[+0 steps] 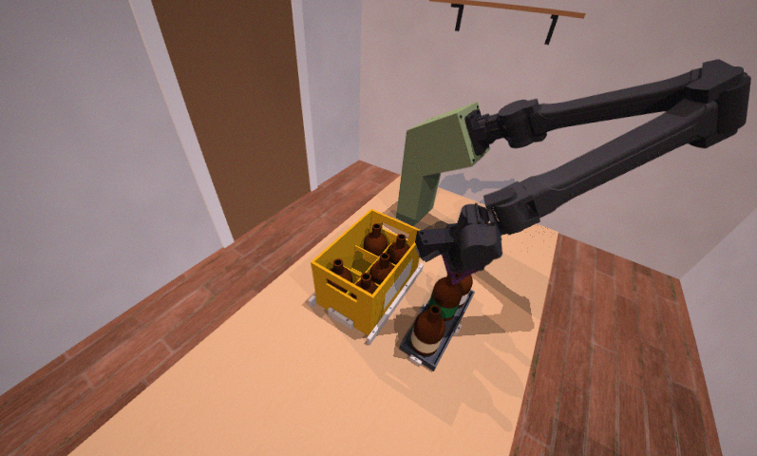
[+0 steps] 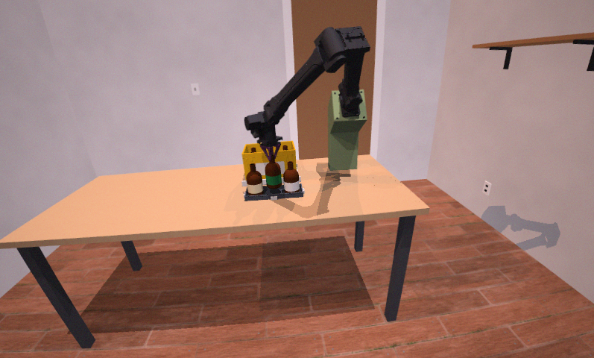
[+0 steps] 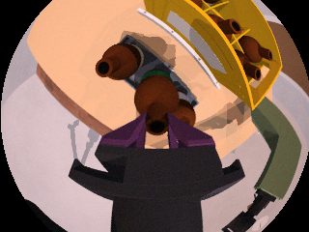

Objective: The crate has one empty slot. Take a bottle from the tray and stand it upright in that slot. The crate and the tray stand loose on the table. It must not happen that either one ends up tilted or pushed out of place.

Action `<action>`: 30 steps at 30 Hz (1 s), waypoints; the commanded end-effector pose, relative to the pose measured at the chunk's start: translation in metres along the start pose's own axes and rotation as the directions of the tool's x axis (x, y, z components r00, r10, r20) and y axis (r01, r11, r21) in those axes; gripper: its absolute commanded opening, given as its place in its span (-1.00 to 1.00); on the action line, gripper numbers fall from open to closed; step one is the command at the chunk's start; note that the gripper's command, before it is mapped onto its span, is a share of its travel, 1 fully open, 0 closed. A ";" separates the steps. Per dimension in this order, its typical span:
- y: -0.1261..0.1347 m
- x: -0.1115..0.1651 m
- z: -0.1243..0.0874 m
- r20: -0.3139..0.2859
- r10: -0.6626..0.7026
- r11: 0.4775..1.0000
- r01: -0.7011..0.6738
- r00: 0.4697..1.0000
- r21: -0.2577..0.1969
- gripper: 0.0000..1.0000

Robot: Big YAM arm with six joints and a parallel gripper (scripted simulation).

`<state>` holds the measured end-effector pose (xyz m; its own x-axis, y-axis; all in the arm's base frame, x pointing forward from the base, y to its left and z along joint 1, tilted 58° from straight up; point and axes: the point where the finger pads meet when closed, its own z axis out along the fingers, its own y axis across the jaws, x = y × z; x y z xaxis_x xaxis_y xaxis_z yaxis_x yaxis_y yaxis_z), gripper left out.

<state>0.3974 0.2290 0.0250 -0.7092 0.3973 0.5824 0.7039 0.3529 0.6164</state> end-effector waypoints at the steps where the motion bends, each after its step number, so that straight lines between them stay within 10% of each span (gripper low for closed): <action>1: 0.018 -0.003 -0.013 0.017 -0.033 0.999 0.034 0.999 -0.032 -1.00; 30: 0.019 -0.004 -0.023 0.019 -0.028 0.999 0.029 0.999 -0.034 -1.00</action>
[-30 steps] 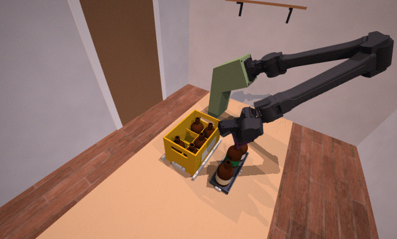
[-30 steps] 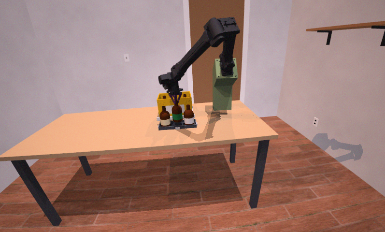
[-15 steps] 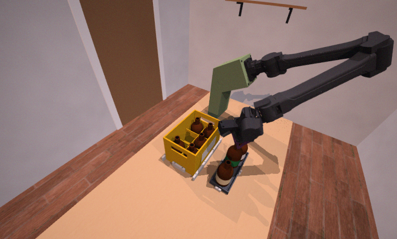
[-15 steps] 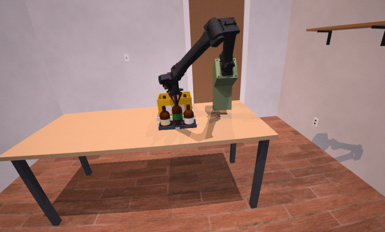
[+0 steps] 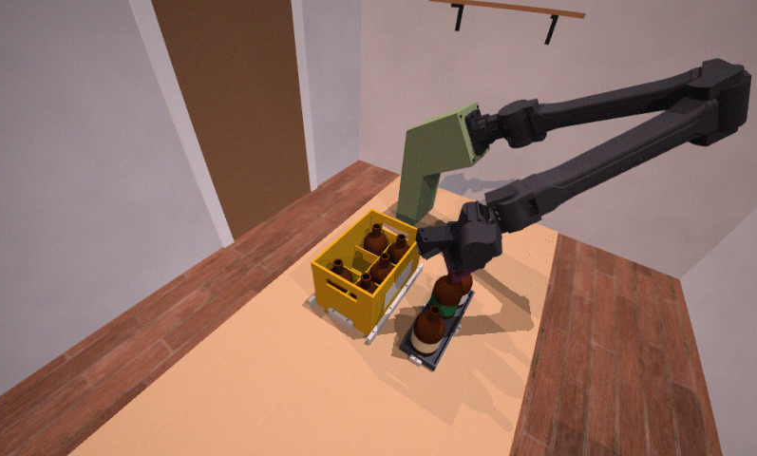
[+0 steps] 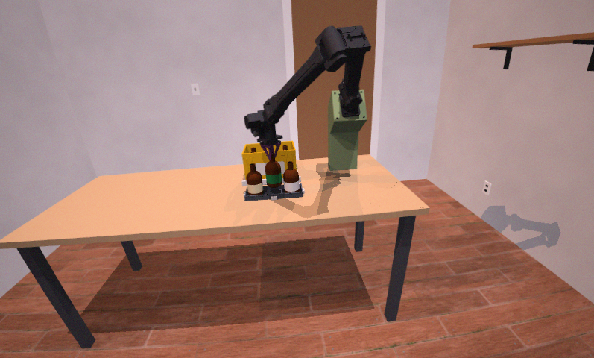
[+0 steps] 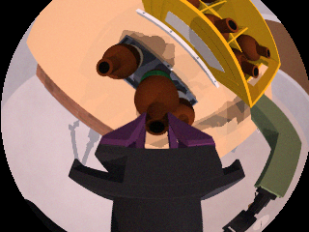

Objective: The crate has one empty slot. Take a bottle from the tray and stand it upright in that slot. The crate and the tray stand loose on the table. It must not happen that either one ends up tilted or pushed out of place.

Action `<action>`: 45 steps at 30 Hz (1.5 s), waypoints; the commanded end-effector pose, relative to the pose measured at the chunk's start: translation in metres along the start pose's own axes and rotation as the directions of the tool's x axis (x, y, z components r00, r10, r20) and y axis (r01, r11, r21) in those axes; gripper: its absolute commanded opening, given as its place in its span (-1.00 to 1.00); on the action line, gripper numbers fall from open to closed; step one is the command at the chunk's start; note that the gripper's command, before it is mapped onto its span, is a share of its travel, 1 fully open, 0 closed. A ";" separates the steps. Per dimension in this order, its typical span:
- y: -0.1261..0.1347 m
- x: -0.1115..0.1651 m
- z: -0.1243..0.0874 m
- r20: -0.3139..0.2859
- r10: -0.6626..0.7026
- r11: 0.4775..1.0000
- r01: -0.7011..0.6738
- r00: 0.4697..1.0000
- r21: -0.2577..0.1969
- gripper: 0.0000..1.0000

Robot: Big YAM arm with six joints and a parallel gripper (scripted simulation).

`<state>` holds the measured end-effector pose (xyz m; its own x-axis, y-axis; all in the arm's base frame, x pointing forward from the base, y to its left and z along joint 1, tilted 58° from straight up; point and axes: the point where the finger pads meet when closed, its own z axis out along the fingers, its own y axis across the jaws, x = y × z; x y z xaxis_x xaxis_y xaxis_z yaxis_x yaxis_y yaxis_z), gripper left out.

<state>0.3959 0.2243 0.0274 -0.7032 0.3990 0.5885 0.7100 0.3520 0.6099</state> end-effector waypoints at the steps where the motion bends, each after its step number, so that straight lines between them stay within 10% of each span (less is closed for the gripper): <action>1: 0.021 -0.005 -0.018 0.021 -0.037 0.999 0.037 0.999 -0.037 -1.00; 45: 0.026 -0.003 -0.054 0.024 -0.042 0.998 0.043 0.999 -0.037 -1.00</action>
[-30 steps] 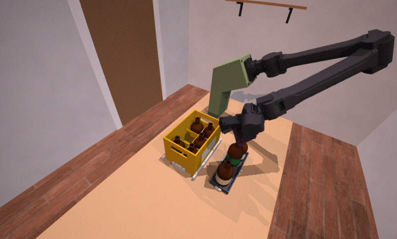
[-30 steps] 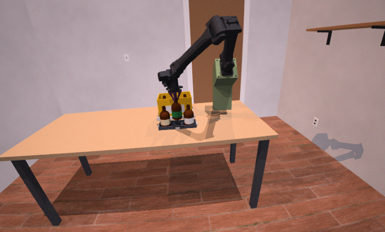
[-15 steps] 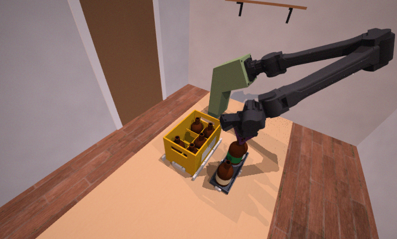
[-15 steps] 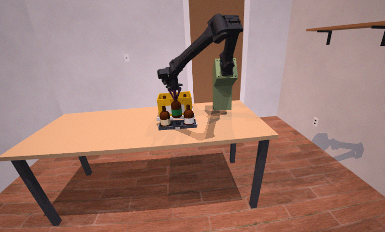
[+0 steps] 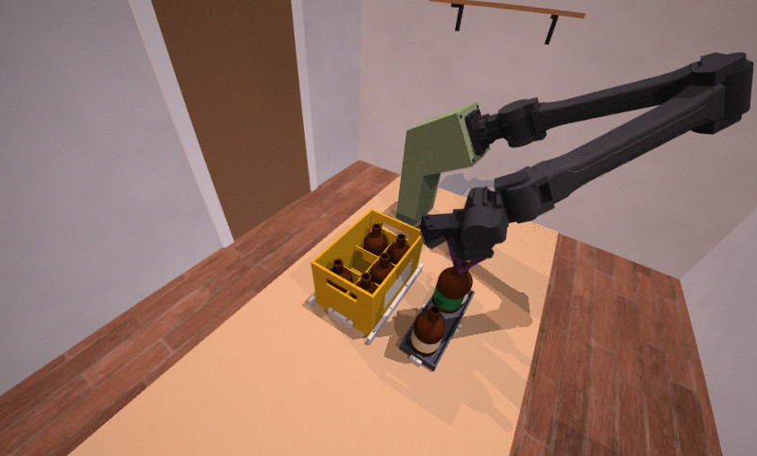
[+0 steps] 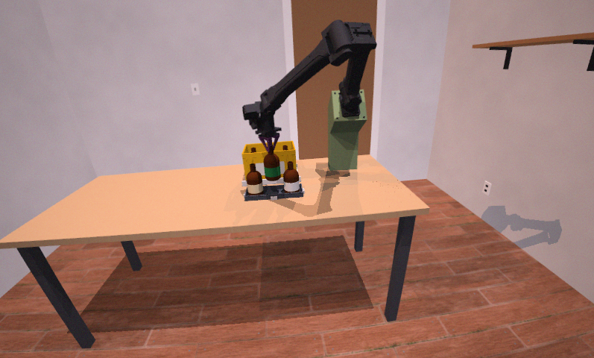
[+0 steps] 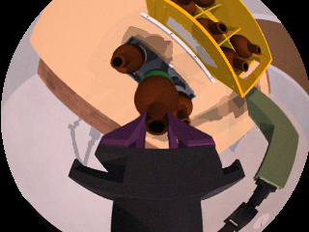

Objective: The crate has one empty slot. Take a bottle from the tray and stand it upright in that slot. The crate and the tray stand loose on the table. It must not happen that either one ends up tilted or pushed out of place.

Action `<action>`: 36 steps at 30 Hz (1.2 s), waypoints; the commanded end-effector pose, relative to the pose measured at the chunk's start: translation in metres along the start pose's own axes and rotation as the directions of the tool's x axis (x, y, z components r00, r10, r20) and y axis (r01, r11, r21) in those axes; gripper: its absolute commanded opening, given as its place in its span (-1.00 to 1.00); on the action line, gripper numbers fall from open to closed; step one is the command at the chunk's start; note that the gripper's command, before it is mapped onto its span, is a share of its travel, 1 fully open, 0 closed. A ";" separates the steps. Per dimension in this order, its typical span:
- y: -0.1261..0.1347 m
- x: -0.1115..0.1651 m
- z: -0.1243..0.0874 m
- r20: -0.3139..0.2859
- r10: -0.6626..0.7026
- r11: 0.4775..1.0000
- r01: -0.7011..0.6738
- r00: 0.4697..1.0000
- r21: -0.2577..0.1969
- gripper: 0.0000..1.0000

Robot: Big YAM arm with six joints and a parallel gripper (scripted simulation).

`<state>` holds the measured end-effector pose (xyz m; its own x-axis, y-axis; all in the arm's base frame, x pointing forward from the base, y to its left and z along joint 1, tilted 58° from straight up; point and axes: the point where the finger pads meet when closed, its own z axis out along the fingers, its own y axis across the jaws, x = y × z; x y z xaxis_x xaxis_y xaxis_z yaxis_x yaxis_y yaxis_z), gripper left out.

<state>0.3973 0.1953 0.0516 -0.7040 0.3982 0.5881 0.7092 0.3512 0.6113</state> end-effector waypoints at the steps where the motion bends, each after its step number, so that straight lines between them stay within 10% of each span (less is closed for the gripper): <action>1: 0.021 -0.005 -0.017 0.025 -0.039 0.999 0.040 0.999 -0.036 -1.00; 36: 0.022 -0.003 -0.015 0.022 -0.046 0.998 0.047 0.999 -0.034 -1.00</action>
<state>0.3974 0.1945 0.0517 -0.7071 0.3972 0.5851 0.7062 0.3529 0.6138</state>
